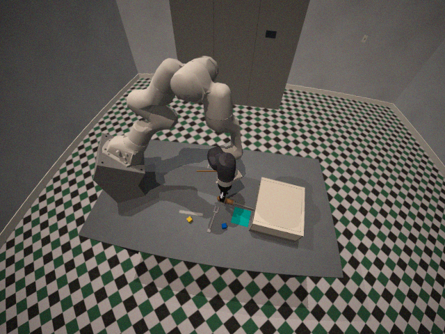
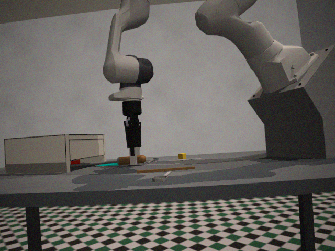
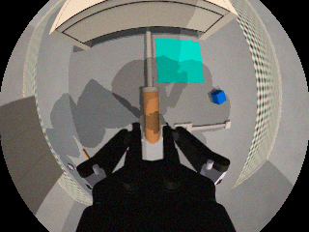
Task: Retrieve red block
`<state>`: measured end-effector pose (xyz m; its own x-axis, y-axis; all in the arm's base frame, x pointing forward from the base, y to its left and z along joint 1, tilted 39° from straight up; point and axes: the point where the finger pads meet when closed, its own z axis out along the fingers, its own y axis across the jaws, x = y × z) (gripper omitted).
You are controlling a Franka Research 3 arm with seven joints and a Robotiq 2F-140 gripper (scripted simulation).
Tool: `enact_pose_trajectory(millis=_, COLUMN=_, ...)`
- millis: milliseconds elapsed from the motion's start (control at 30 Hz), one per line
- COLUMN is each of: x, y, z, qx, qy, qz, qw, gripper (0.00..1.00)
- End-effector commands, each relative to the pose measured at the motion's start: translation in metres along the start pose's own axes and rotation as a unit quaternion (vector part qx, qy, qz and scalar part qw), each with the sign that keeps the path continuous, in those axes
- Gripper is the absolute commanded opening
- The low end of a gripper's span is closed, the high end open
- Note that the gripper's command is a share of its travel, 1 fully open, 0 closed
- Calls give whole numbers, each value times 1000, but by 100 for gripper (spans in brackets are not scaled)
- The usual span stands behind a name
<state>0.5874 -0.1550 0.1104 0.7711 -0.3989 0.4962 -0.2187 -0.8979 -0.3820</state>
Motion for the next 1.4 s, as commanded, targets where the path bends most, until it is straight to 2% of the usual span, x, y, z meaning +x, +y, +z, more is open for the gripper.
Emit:
enact_pose_trajectory(millis=0, x=-5, y=3, z=-1, qx=-3, qy=5, qz=-9, qw=1000, gripper=0)
enact_pose_trajectory(millis=467, x=-48, y=4, z=0, qx=-4, qy=5, qz=-9, qw=1000, gripper=0)
enact_pose_trajectory(millis=1367, x=-108, y=5, z=0, qx=-4, qy=5, qz=-10, qw=1000, gripper=0)
